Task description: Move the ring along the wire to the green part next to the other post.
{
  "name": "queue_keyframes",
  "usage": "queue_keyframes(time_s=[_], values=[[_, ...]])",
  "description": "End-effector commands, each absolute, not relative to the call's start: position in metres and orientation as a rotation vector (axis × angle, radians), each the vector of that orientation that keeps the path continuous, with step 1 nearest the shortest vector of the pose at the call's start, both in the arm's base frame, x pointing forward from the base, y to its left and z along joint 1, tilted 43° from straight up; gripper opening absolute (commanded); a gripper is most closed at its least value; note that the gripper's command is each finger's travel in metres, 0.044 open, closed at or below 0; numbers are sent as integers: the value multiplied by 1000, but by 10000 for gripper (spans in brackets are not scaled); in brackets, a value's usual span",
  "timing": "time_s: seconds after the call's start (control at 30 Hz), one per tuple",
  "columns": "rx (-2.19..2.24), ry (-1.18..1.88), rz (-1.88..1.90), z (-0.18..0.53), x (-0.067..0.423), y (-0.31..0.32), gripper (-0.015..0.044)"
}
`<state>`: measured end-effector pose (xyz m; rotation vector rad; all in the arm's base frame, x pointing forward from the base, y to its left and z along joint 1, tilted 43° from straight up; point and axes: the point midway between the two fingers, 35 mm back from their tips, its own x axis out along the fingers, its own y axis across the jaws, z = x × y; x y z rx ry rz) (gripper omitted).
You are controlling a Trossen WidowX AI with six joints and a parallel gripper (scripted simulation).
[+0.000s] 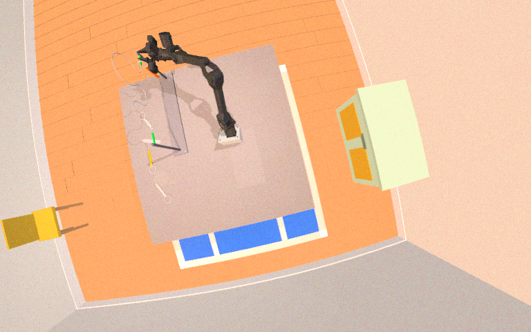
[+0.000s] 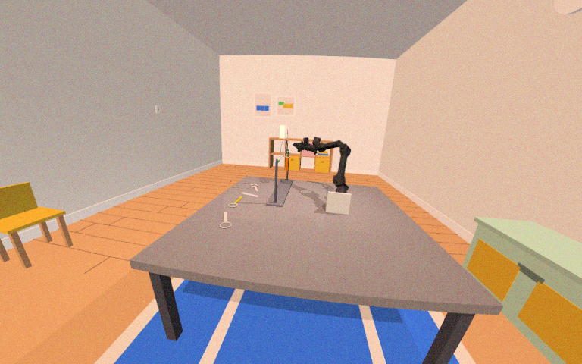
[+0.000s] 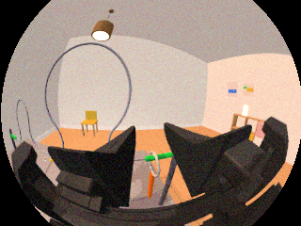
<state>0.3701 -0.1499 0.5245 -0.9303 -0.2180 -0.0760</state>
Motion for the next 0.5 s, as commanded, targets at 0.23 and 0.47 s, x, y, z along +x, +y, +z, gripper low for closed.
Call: queue_keyframes(time_s=[0.23,0.47], values=[[-867,-43,45,414,372,-293,160],[-786,-1,91,360,342,-365,160]])
